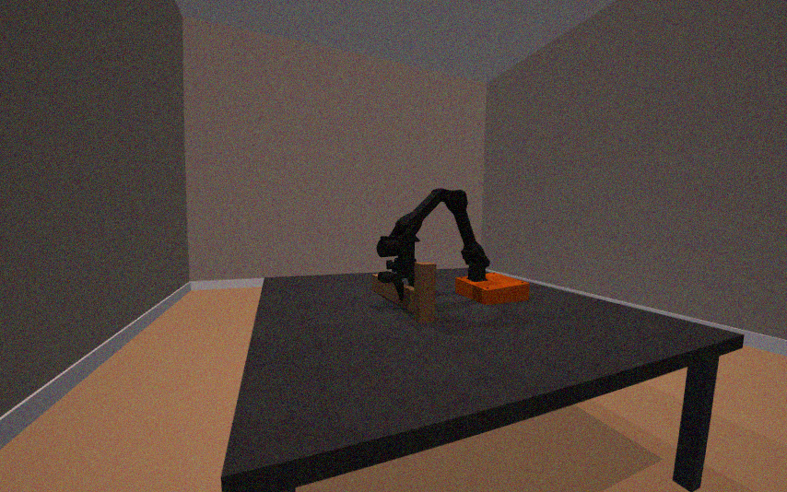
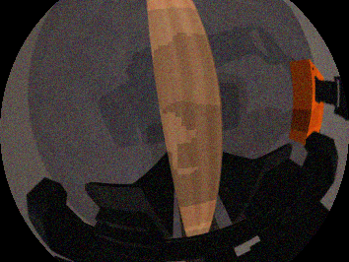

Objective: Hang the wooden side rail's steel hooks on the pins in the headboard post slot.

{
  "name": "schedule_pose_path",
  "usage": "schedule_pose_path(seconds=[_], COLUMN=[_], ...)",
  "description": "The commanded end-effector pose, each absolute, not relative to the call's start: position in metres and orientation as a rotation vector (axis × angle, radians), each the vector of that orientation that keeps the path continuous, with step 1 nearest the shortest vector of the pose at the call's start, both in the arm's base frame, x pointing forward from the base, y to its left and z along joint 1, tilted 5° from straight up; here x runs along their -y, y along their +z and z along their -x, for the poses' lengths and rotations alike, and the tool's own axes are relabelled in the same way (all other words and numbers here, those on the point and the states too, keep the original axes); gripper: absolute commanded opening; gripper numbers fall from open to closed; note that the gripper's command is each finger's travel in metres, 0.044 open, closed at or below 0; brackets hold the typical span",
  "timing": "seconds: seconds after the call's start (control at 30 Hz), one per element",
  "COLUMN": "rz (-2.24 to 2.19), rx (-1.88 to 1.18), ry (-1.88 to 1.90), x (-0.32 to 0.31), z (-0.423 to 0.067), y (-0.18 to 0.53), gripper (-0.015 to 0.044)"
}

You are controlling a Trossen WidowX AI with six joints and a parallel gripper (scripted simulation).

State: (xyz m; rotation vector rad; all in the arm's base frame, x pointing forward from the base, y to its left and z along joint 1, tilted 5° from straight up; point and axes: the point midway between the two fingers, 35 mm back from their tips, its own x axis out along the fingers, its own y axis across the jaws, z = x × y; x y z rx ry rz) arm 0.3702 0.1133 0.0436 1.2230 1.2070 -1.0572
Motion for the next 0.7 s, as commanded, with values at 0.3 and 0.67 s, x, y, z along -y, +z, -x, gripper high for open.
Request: schedule_pose_path(seconds=[0.3, 0.67], rz=[-1.223, -1.229], rx=[-1.207, -1.208], ry=[-1.057, -1.045], x=[-0.113, -0.111], z=[-0.370, -0.366], y=[0.044, 0.083], gripper=[0.0289, 0.0440])
